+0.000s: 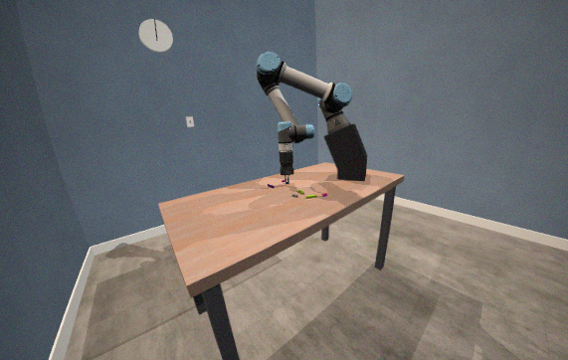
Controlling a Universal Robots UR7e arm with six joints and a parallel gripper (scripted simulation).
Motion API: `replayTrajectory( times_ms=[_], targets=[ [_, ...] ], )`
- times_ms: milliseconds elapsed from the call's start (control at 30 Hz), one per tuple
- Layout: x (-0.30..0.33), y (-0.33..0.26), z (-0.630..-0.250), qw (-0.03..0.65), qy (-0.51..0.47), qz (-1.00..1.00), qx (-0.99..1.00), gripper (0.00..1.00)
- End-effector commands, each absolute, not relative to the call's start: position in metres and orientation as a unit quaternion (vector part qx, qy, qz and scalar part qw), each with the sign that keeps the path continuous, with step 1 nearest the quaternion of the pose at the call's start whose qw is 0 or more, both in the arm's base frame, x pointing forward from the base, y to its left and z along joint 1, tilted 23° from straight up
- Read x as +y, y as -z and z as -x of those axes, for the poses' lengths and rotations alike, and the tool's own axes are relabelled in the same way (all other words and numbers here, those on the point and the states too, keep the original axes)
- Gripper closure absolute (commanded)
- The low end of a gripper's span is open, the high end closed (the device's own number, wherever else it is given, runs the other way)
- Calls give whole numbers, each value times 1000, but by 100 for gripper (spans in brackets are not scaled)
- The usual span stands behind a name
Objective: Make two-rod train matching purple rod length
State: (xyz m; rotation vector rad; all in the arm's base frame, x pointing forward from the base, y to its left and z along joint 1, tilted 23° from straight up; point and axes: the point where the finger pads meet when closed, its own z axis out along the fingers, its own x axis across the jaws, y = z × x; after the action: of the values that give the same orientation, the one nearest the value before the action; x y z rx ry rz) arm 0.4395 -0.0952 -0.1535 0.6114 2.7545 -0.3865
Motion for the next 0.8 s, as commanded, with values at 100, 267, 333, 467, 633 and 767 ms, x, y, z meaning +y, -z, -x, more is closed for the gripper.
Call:
replayTrajectory(
  times_ms=[100,267,333,467,633,767],
  targets=[
    [-97,157,-443,148,135,-212,956,76],
    [-99,161,-444,148,135,-213,956,76],
    [-99,162,-444,148,135,-213,956,76],
    [-100,164,-444,148,135,-213,956,76],
    [-100,164,-445,148,135,-212,956,76],
    [-100,164,-444,148,135,-212,956,76]
  ],
)
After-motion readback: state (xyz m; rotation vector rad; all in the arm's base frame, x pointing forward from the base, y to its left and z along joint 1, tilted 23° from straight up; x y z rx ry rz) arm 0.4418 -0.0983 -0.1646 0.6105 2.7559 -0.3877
